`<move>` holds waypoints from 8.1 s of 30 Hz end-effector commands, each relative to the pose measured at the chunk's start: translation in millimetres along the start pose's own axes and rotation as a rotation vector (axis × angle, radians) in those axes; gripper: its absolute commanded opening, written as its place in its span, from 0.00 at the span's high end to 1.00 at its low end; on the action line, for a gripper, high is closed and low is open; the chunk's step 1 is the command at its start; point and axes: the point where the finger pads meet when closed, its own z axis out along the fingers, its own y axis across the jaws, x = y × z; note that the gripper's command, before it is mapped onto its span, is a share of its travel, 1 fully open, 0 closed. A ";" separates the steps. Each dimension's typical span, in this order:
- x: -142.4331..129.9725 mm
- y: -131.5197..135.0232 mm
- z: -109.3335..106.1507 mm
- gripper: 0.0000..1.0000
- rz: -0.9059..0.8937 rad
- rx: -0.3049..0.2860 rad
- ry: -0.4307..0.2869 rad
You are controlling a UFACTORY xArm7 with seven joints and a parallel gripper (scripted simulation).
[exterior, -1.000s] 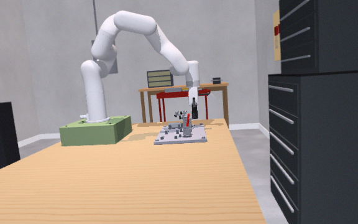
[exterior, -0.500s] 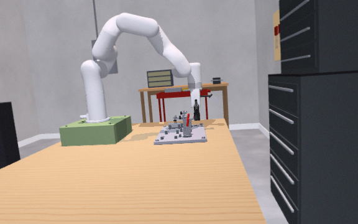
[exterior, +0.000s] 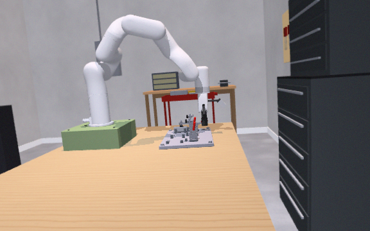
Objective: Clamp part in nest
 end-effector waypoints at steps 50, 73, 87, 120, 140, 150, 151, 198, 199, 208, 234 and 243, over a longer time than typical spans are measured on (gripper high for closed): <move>3.4 -0.3 5.3 1.00 0.000 0.000 0.002; 3.5 -0.3 5.6 0.53 0.000 0.000 0.002; 3.5 -0.3 5.6 0.53 0.000 0.000 0.002; 3.4 -0.3 -49.6 0.53 0.000 0.000 0.002; 3.4 -0.3 -54.4 0.53 0.000 0.000 0.002; 3.4 -0.3 -54.4 1.00 0.000 0.000 0.002; 3.4 -0.3 -54.4 1.00 0.000 0.000 0.002; 8.0 0.0 -54.4 1.00 0.000 0.000 0.002; 8.0 0.0 -54.4 1.00 0.000 0.000 0.002; 8.0 0.0 -50.1 1.00 0.000 0.000 0.002; 8.0 0.0 -38.9 1.00 0.000 0.000 0.002; 8.2 -0.1 -38.0 1.00 0.000 0.000 0.002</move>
